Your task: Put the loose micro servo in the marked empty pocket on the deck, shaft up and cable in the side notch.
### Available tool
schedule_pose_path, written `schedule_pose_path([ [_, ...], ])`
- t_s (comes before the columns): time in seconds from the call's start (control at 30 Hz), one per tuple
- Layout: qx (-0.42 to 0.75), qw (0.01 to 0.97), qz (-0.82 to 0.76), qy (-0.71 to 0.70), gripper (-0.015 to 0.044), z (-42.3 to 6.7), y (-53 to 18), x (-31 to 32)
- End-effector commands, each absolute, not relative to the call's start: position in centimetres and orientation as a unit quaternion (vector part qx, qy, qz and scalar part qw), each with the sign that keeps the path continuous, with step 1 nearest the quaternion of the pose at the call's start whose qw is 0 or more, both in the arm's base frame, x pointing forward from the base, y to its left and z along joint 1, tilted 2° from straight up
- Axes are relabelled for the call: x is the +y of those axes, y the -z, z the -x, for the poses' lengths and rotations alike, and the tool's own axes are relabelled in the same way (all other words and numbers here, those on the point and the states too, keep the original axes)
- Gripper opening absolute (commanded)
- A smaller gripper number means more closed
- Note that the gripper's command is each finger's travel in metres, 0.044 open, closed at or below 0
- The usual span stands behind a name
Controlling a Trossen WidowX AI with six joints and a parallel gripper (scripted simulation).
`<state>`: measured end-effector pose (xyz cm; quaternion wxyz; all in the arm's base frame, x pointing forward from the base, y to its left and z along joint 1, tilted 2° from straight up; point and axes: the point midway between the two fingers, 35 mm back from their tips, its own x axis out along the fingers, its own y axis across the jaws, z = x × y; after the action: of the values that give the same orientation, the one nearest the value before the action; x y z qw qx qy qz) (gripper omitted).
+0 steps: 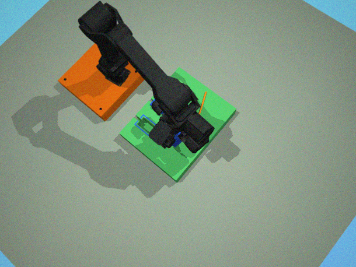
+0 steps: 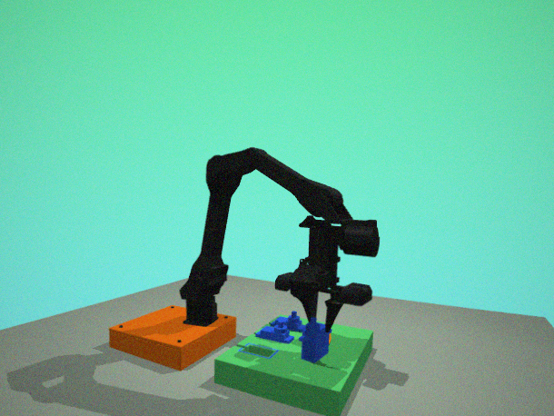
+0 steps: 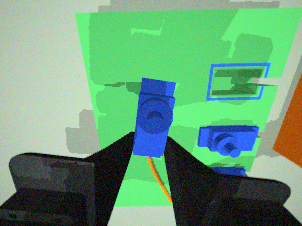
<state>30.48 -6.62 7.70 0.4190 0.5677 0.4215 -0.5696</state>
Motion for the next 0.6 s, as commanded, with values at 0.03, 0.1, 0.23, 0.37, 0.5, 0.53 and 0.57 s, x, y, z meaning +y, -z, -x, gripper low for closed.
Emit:
schedule_pose_path([
  [0.03, 0.42, 0.419, -0.567, 0.572, 0.0092, -30.5, -7.6, -6.7],
  [0.1, 0.42, 0.419, -0.567, 0.572, 0.0039, -30.5, -7.9, -6.7],
  [0.23, 0.42, 0.419, -0.567, 0.572, 0.0, -30.4, -9.2, -6.7],
  [0.37, 0.42, 0.419, -0.566, 0.572, 0.0, -29.9, -10.6, -6.6],
  [0.5, 0.42, 0.419, -0.566, 0.572, 0.0, -29.8, -10.6, -6.6],
  [0.53, 0.42, 0.419, -0.566, 0.572, 0.0, -29.8, -10.6, -6.6],
  [0.57, 0.42, 0.419, -0.566, 0.572, 0.0, -29.8, -10.6, -6.6],
])
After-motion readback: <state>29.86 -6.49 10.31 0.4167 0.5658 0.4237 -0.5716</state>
